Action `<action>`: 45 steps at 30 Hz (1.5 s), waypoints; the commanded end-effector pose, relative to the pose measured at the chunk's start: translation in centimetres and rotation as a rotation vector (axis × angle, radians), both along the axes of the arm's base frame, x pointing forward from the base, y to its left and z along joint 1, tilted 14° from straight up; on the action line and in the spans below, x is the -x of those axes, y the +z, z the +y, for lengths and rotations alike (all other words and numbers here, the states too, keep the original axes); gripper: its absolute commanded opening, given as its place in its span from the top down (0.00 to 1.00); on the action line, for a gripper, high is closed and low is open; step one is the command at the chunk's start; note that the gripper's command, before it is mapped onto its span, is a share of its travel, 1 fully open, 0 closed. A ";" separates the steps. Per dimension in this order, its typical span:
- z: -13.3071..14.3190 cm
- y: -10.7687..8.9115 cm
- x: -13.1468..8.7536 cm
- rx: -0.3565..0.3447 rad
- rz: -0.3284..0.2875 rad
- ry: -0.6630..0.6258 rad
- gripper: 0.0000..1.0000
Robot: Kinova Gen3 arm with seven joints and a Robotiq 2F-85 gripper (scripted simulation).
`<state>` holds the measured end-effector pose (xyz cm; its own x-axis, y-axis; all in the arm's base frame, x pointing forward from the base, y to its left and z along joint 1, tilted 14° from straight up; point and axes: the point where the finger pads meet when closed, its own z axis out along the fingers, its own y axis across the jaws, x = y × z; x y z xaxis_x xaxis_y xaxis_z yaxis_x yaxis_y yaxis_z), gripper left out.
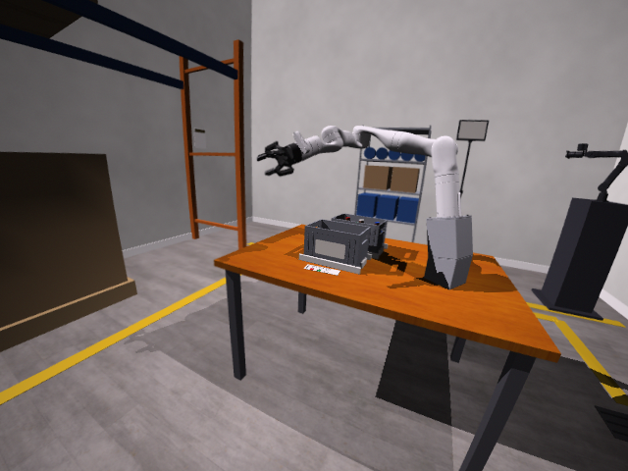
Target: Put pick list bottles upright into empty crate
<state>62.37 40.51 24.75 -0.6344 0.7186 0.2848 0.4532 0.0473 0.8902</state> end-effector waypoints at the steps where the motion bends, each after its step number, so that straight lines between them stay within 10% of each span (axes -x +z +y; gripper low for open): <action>1: 1.6 -0.5 1.5 0.034 -0.004 0.065 0.33; 45: 10.7 -6.8 15.6 0.297 -0.053 0.492 0.33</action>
